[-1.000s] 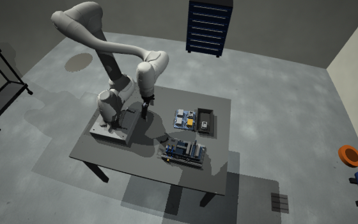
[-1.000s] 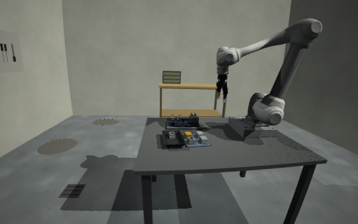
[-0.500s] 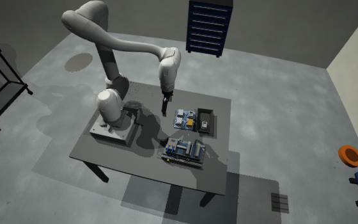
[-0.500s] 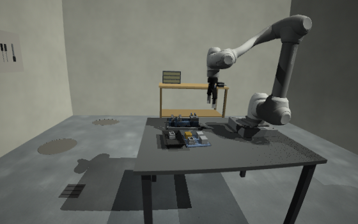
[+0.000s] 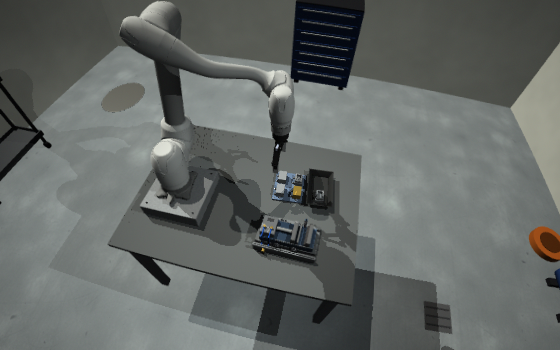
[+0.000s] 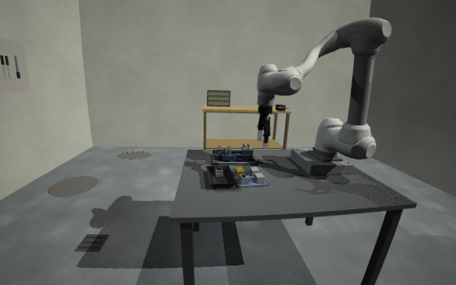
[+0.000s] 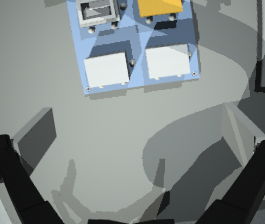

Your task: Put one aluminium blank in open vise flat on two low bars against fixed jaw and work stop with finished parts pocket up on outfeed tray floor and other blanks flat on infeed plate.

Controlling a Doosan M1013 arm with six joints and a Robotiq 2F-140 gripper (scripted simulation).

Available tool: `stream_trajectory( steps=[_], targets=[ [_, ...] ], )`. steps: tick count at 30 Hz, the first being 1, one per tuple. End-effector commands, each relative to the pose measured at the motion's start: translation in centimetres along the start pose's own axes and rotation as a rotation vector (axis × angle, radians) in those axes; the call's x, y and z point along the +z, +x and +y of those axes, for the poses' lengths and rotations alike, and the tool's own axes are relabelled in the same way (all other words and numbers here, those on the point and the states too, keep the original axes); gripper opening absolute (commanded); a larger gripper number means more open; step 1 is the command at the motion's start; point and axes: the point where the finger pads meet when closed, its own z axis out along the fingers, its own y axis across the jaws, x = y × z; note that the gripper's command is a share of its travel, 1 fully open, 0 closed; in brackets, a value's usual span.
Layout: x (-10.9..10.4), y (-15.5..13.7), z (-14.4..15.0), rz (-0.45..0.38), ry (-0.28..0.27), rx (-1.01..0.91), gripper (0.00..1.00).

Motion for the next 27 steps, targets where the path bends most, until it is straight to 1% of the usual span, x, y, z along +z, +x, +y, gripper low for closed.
stream_trajectory(
  steps=[1,3,4,27],
  targets=[
    [0.56,0.04,-1.07,-0.007,0.003,-0.010,1.00],
    [0.56,0.04,-1.07,-0.007,0.003,-0.010,1.00],
    [0.56,0.04,-1.07,-0.007,0.003,-0.010,0.00],
    [0.56,0.04,-1.07,-0.007,0.003,-0.010,0.00]
  ],
)
